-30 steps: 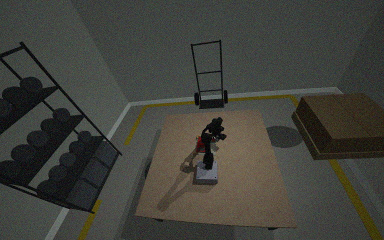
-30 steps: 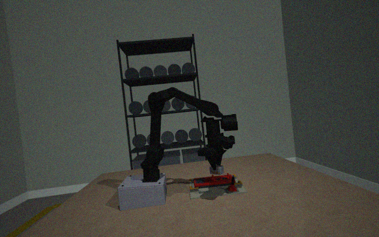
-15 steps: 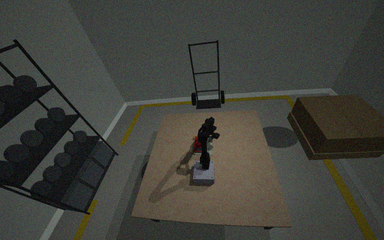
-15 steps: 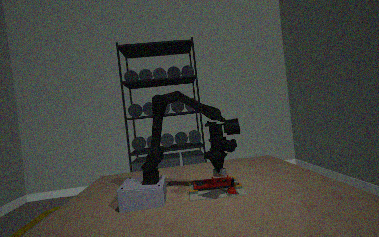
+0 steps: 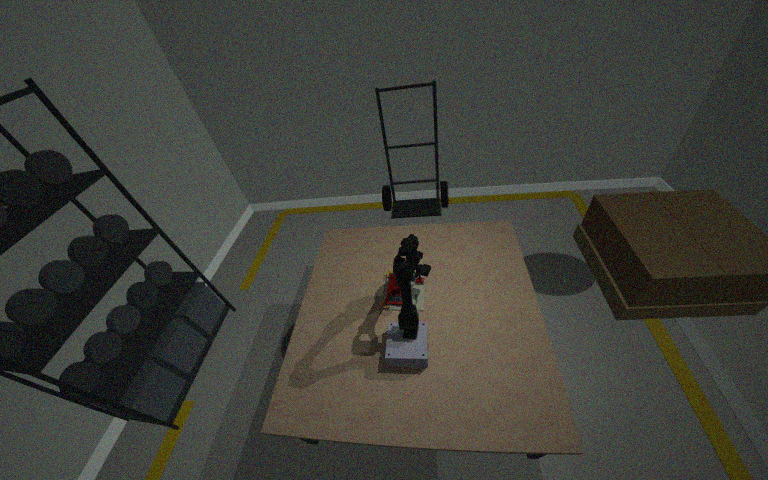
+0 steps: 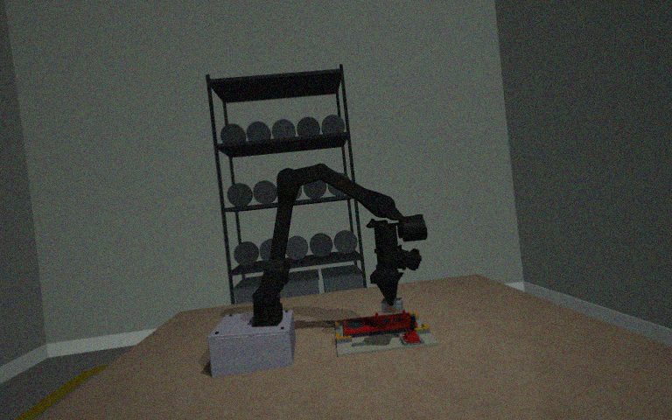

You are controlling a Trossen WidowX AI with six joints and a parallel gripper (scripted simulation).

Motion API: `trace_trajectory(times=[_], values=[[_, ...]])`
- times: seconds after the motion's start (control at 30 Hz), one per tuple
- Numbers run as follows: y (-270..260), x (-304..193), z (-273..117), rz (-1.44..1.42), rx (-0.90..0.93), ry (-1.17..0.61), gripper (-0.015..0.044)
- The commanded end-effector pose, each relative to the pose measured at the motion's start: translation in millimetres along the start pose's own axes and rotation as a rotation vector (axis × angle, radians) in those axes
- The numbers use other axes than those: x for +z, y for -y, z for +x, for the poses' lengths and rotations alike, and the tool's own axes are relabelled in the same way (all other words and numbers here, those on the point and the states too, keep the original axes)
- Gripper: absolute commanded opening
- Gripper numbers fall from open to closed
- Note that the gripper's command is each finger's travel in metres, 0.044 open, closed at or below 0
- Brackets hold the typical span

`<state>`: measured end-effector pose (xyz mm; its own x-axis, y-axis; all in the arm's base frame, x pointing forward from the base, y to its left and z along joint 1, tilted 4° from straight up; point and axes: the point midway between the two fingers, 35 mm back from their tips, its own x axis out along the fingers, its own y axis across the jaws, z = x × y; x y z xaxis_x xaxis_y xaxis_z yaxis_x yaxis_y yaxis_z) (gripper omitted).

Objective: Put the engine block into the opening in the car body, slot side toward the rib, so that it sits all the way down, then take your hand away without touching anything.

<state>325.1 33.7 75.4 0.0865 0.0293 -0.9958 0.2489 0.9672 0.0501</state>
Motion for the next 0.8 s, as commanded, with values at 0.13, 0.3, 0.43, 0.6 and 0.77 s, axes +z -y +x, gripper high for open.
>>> trace_trajectory(times=[0.13, 0.3, 0.43, 0.6, 0.77], values=[[-25, -2, 9, -0.087, -0.003, 0.002, 0.0000], [-40, -5, 14, -0.135, -0.002, 0.003, 0.0000], [-52, -8, 17, -0.174, -0.001, 0.004, 0.0000], [-66, -12, 22, -0.223, 0.000, 0.006, 0.0000], [-81, -17, 27, -0.272, 0.002, 0.007, 0.0000]])
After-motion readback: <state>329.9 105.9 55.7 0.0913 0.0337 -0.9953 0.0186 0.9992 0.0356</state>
